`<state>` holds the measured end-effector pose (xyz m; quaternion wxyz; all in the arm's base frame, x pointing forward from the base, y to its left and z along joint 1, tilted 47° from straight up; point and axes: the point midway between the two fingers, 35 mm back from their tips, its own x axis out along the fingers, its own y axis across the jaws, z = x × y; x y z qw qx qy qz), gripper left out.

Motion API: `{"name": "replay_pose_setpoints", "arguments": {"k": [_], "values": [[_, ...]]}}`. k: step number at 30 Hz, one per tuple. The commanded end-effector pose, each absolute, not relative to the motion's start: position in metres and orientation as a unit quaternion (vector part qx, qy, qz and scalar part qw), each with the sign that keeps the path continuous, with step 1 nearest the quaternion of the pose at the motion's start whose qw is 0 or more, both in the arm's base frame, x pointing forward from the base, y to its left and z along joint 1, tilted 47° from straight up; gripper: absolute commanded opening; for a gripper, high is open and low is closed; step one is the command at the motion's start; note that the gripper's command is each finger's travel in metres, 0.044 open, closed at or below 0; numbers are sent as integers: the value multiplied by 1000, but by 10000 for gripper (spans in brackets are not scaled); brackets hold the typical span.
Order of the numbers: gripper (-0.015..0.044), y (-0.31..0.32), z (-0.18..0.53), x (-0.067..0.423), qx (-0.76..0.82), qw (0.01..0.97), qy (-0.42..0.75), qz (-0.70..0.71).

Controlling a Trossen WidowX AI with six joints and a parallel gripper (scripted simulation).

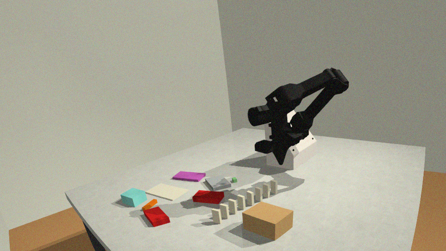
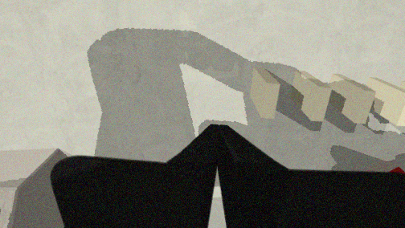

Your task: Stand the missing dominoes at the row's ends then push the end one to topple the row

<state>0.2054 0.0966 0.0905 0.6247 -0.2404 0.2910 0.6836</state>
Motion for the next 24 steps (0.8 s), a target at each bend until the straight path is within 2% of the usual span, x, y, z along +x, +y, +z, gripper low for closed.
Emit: {"name": "replay_pose_setpoints", "arguments": {"k": [1, 5, 11, 24], "values": [[0, 97, 91, 205, -241, 625, 287, 684], [0, 103, 84, 206, -242, 625, 288, 684], [0, 154, 38, 196, -240, 626, 286, 685], [0, 156, 37, 204, -240, 626, 286, 685]]}}
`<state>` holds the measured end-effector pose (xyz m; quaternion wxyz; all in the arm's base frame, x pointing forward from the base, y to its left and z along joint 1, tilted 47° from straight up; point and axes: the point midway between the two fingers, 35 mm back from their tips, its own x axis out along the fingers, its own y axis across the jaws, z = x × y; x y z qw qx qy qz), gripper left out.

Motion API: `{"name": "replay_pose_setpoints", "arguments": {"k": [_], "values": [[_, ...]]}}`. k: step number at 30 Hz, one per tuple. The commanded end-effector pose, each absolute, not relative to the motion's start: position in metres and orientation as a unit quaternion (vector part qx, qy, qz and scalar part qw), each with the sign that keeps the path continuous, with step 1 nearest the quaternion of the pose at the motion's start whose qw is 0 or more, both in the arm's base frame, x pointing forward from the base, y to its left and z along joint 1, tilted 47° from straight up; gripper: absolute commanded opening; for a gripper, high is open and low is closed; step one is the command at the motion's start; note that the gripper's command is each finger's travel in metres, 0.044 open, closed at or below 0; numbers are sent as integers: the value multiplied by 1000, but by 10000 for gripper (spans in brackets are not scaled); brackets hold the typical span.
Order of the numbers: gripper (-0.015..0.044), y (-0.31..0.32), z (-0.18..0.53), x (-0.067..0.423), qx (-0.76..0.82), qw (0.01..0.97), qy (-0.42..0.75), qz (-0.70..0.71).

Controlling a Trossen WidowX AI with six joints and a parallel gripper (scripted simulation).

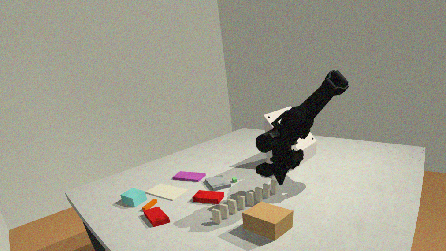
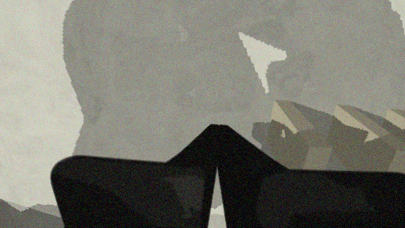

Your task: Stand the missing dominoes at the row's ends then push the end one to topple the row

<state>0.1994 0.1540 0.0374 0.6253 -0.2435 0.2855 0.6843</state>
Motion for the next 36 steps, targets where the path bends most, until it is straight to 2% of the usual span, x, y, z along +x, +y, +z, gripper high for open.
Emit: {"name": "replay_pose_setpoints", "arguments": {"k": [1, 19, 36], "values": [[0, 156, 37, 206, -240, 626, 286, 685], [0, 158, 35, 236, -241, 626, 285, 685], [0, 115, 73, 259, -242, 626, 286, 684]]}}
